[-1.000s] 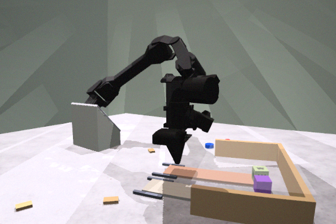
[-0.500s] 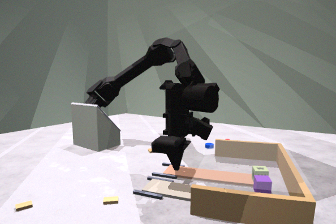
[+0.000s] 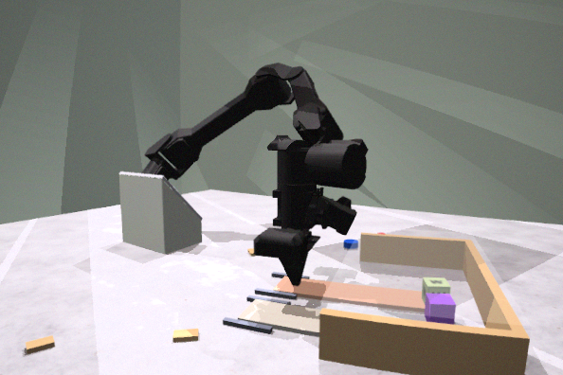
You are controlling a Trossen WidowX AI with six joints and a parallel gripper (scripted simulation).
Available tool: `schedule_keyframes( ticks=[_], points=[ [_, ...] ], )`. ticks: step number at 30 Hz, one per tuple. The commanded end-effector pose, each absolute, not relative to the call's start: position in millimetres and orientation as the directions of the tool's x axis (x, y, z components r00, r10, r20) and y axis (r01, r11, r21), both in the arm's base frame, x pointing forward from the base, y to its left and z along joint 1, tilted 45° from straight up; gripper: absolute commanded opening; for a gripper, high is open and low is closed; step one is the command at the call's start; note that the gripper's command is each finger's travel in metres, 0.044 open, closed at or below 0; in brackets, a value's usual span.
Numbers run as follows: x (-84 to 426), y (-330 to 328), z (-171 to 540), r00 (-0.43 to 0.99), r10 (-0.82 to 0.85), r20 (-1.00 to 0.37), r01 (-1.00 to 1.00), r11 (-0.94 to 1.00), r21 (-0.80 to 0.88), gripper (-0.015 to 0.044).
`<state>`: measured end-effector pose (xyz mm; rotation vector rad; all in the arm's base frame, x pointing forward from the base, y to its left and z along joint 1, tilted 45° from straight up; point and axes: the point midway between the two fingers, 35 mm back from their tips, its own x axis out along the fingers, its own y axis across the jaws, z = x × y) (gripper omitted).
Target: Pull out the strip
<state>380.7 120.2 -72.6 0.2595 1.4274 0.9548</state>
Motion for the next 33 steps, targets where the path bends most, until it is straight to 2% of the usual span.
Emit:
schedule_keyframes(
  ticks=[1, 33],
  points=[
    [380.6, 121.2, -72.8, -0.139, 0.688, -0.712, -0.393, 0.621, 0.678, 0.0000],
    [381.9, 123.1, -75.4, -0.139, 0.689, -0.712, -0.393, 0.621, 0.678, 0.0000]
  ],
)
